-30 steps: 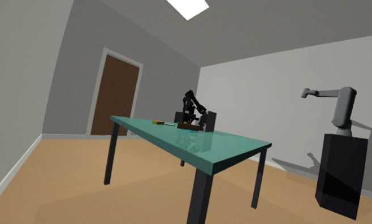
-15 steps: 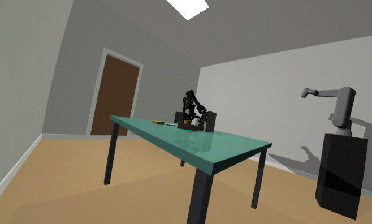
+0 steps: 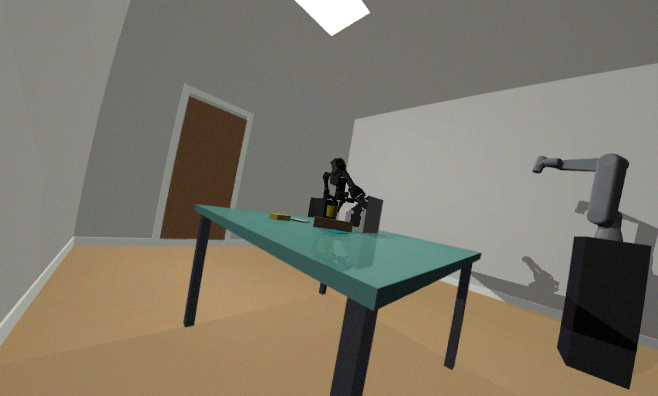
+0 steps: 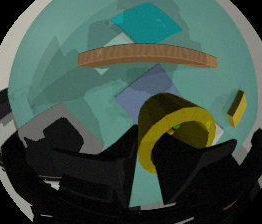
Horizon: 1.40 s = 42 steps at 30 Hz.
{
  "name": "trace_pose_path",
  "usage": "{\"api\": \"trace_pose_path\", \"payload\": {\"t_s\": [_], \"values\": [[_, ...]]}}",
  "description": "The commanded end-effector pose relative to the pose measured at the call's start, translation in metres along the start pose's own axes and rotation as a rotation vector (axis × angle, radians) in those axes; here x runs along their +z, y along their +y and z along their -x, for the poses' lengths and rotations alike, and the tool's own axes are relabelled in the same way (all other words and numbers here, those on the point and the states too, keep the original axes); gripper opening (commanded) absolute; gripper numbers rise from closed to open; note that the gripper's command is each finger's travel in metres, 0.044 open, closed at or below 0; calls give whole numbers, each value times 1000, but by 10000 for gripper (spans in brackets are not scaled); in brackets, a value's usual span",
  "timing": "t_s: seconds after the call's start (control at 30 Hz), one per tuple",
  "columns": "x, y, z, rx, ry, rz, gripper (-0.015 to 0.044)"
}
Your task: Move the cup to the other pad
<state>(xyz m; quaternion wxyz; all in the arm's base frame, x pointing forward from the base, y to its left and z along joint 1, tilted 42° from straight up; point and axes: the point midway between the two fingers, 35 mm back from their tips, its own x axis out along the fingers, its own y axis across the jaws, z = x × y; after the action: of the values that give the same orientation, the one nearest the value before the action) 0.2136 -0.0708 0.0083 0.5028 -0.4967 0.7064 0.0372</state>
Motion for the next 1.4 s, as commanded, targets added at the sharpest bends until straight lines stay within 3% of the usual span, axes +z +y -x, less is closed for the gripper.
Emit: {"api": "trace_pose_path", "payload": {"t_s": [0.0,0.8,1.37], "values": [[1,0,14,-3,-6,-5,0],[0,1,17,-6,1,0,0],[26,1,18,-5,-4,-4,0]]}}
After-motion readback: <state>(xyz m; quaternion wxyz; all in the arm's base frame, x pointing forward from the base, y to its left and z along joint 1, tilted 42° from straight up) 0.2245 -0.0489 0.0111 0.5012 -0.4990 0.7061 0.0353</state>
